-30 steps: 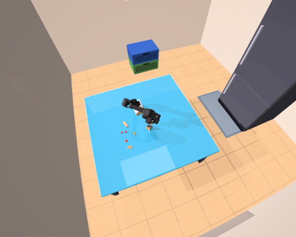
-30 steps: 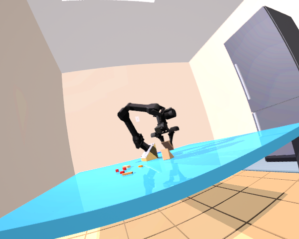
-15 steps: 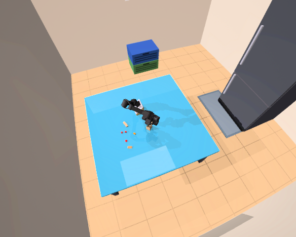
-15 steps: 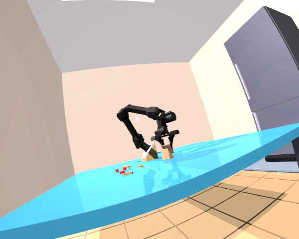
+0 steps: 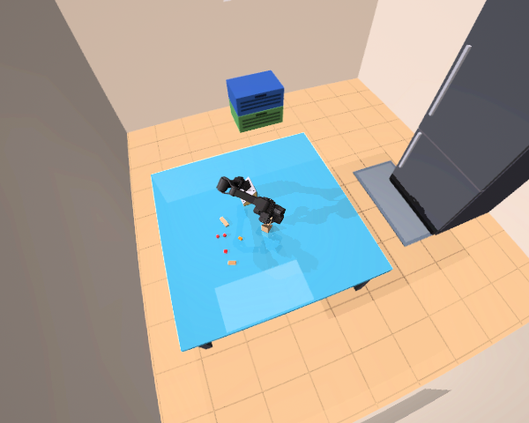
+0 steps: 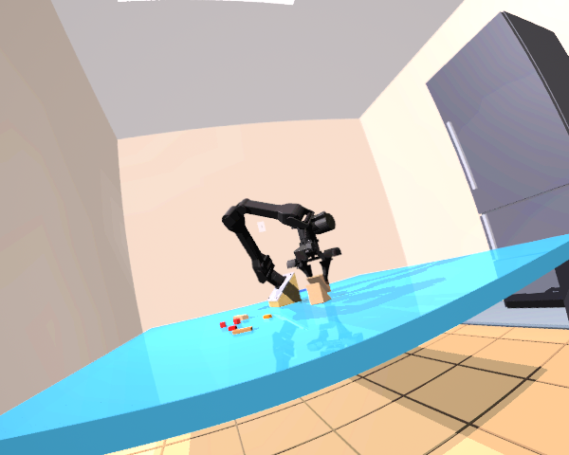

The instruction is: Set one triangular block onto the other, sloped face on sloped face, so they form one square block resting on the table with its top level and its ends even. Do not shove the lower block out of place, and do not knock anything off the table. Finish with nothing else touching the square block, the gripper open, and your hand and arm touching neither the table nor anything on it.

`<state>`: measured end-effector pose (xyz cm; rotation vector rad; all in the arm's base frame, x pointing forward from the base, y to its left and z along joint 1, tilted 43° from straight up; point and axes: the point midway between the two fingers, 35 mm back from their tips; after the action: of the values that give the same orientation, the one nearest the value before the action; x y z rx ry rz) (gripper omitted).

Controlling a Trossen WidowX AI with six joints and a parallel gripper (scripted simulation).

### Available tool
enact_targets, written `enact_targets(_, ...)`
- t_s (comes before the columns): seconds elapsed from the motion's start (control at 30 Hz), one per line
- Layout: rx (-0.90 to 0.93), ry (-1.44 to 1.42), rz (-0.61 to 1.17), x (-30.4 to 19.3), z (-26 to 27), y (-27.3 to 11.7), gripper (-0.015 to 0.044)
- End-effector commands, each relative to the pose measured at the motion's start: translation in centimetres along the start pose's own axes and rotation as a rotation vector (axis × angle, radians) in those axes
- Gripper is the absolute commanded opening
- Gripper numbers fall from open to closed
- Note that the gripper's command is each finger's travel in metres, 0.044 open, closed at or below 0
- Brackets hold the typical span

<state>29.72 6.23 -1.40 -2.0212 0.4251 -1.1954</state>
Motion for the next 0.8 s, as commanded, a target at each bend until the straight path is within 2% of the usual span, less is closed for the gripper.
enact_targets(0.0,0.009,-0.001,-0.003,0.12,0.02,-0.23,0.0000)
enact_targets(0.77,0.012,-0.001,-0.004,0.47,0.19,0.45,0.0000)
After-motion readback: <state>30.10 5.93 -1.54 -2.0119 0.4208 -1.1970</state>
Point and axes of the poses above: the point midway between the two fingers, 35 mm back from their tips, its own y axis out along the fingers, its own z axis across the jaws, x = y × z, and after that the axes turned 11 degrees about y, right-handed
